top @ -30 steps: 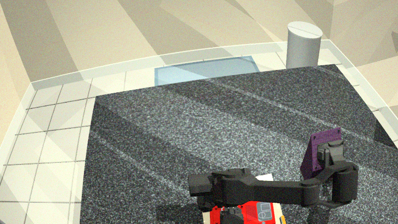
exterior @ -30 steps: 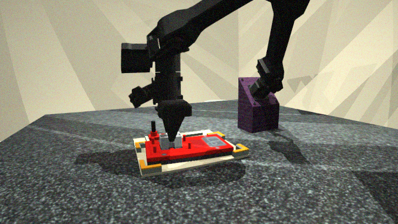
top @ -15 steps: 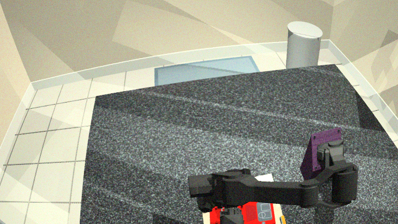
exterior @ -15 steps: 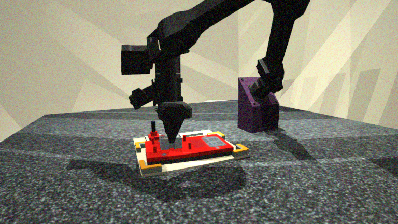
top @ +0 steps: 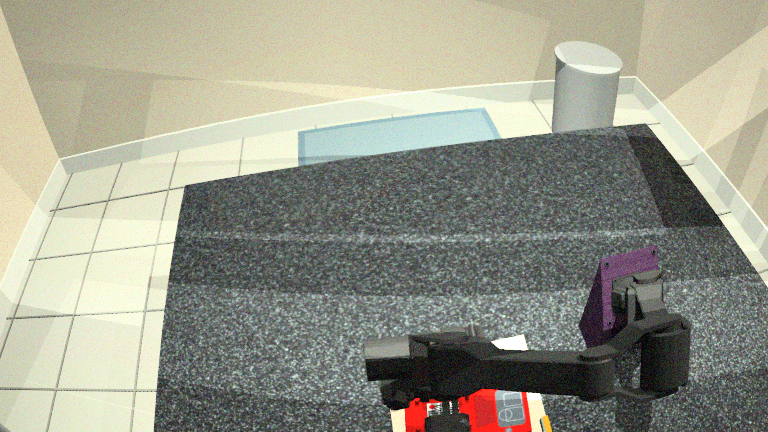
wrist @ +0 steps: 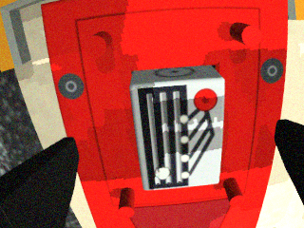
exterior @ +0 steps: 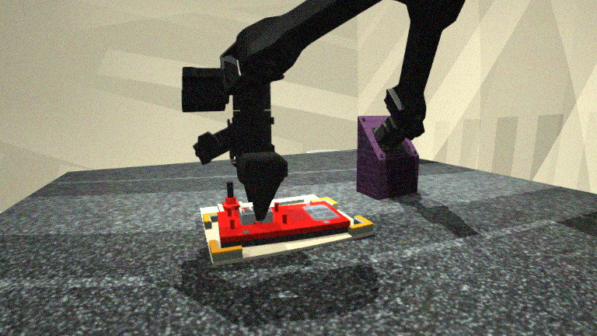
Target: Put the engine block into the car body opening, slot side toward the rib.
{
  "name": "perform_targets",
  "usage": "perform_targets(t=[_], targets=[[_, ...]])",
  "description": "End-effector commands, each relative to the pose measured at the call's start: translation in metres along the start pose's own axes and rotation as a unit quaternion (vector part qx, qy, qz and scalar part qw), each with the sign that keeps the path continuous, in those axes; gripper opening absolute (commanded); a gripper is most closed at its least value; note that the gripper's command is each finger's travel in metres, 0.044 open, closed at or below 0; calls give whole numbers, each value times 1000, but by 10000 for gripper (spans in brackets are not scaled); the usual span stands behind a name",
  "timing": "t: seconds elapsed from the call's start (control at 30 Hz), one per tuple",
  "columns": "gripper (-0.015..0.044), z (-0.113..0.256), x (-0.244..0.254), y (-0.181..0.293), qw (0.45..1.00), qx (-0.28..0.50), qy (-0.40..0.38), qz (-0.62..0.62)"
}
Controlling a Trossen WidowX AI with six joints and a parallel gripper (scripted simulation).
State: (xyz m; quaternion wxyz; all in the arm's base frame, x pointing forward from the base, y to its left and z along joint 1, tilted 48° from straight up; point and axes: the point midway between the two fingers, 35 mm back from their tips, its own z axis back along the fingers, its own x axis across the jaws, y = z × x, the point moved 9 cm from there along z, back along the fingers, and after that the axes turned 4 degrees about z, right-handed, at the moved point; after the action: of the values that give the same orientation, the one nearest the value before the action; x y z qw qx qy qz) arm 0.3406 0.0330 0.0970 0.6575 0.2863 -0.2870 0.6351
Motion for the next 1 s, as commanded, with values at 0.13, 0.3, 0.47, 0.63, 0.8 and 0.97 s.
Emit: perform_targets(t=[0.13, 0.3, 0.47, 0.63, 0.8, 0.97], targets=[[440, 0, 0, 0, 1000, 0, 0, 0], [440, 14, -1, 0, 1000, 0, -2, -2], [414, 14, -1, 0, 1000, 0, -2, -2], [282, 14, -1, 0, 1000, 0, -2, -2], [151, 14, -1, 0, 1000, 0, -2, -2], [20, 14, -1, 0, 1000, 0, -2, -2]])
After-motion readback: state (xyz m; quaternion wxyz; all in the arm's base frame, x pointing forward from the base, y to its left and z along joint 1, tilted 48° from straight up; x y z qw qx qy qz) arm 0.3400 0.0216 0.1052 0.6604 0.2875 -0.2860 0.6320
